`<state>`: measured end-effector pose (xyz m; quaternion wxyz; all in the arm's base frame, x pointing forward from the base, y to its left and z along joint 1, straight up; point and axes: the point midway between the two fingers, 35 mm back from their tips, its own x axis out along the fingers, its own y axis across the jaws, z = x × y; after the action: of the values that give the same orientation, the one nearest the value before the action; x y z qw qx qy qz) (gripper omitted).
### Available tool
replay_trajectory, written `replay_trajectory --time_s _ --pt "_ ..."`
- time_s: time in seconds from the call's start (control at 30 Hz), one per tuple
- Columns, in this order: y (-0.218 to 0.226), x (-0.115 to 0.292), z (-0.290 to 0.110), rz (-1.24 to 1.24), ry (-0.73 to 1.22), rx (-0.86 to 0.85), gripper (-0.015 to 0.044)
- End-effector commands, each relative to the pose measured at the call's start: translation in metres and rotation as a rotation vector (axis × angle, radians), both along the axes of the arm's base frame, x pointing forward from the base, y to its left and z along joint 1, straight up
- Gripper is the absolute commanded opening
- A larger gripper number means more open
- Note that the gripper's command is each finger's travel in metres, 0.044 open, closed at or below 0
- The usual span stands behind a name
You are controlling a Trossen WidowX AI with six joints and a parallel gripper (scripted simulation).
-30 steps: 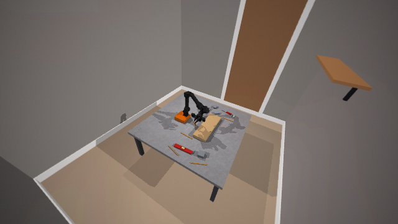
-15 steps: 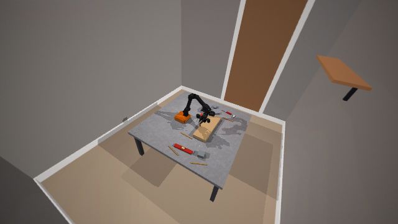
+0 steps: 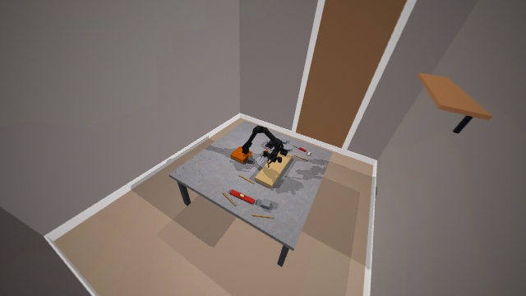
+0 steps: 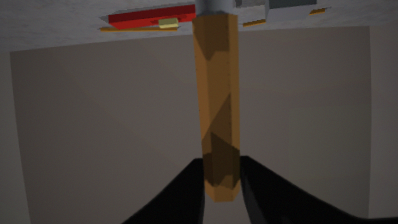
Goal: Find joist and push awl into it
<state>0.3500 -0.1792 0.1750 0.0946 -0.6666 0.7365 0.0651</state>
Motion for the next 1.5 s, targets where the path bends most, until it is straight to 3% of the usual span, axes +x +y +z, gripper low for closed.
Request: replay_trajectory --time_s 0.0,1.47 --pt "0.000 0.002 0.000 -0.001 -0.007 -0.010 0.0000" --pt "0.000 0.004 -0.052 -0.001 -0.007 -0.010 0.0000"
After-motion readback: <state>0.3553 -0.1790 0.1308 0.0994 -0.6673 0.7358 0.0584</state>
